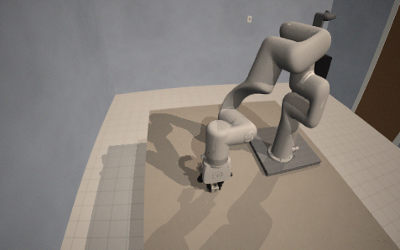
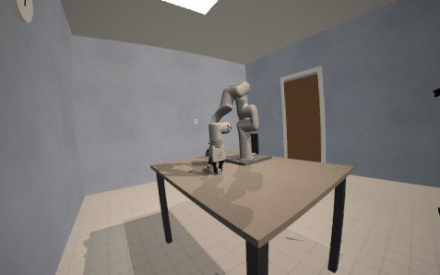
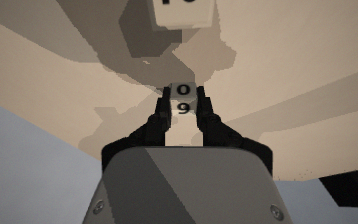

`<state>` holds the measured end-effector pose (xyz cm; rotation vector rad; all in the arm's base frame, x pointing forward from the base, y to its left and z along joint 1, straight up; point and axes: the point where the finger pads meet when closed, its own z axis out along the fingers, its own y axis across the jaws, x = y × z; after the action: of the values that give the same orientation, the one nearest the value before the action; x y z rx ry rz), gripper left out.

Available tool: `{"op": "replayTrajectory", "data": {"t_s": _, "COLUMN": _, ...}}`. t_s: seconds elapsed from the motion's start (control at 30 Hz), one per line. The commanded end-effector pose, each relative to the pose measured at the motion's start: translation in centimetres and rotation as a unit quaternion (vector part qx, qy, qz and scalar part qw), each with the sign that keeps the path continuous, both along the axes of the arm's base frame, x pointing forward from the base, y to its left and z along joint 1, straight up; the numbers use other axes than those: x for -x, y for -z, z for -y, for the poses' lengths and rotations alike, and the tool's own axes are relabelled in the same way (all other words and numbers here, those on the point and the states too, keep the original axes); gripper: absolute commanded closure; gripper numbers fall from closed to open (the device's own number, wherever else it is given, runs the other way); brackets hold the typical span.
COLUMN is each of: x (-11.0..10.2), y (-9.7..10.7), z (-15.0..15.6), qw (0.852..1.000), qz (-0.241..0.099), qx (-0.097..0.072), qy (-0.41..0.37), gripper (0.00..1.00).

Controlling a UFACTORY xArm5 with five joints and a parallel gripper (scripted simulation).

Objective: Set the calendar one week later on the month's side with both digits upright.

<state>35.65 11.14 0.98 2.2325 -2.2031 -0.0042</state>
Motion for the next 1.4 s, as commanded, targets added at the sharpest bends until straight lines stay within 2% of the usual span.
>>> {"op": "replayTrajectory", "data": {"t_s": 0.0, "x": -0.1, "y": -0.1, "z": 0.0, "qw": 1.0, "qz": 0.002, "qx": 0.0, "qy": 0.0, "gripper": 0.73}}
{"op": "replayTrajectory", "data": {"t_s": 1.1, "x": -0.1, "y": -0.1, "z": 0.0, "qw": 1.0, "qz": 0.002, "qx": 0.0, "qy": 0.0, "gripper": 0.73}}
{"op": "replayTrajectory", "data": {"t_s": 1.23, "x": -0.1, "y": -0.4, "z": 0.0, "qw": 1.0, "qz": 0.002, "qx": 0.0, "qy": 0.0, "gripper": 0.73}}
{"op": "replayTrajectory", "data": {"t_s": 1.37, "x": -0.1, "y": -2.2, "z": -0.1, "qw": 1.0, "qz": 0.002, "qx": -0.001, "qy": 0.0, "gripper": 0.73}}
